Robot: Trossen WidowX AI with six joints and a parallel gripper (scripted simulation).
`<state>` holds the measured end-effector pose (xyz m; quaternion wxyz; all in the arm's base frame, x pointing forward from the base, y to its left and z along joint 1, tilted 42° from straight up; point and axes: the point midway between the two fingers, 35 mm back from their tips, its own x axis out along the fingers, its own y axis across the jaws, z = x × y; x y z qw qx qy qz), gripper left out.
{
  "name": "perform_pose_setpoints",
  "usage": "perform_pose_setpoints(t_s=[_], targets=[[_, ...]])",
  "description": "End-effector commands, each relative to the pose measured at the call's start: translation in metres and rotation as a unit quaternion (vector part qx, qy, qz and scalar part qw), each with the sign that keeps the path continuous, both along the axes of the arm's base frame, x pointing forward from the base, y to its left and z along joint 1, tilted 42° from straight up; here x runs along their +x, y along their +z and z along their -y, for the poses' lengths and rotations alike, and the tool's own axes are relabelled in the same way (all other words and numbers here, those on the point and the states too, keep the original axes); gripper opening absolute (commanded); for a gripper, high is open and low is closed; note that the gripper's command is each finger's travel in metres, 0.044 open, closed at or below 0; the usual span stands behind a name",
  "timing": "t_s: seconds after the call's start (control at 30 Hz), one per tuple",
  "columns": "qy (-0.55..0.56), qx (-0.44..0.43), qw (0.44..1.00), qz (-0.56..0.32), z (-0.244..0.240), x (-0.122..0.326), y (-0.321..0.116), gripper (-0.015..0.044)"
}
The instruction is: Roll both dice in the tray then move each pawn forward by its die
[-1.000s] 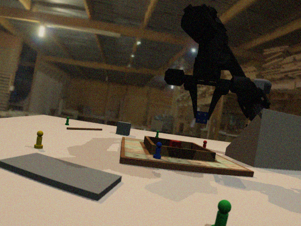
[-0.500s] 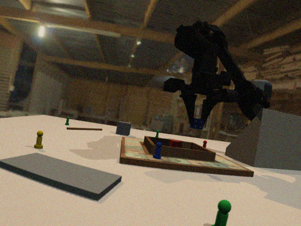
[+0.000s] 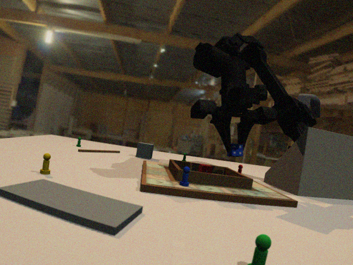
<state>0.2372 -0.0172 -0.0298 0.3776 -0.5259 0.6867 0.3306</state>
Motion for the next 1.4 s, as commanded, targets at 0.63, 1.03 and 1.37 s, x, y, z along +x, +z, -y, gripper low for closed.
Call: perform_pose_setpoints(t_s=[0.63,1.03,1.37], targets=[[0.018,0.306,0.947,0.095,0.002,-0.005,-0.006,0.0000],[0.018,0.306,0.947,0.096,-0.003,0.004,0.045,0.0000],[0.018,0.306,0.947,0.097,0.002,0.029,0.048,0.0000]])
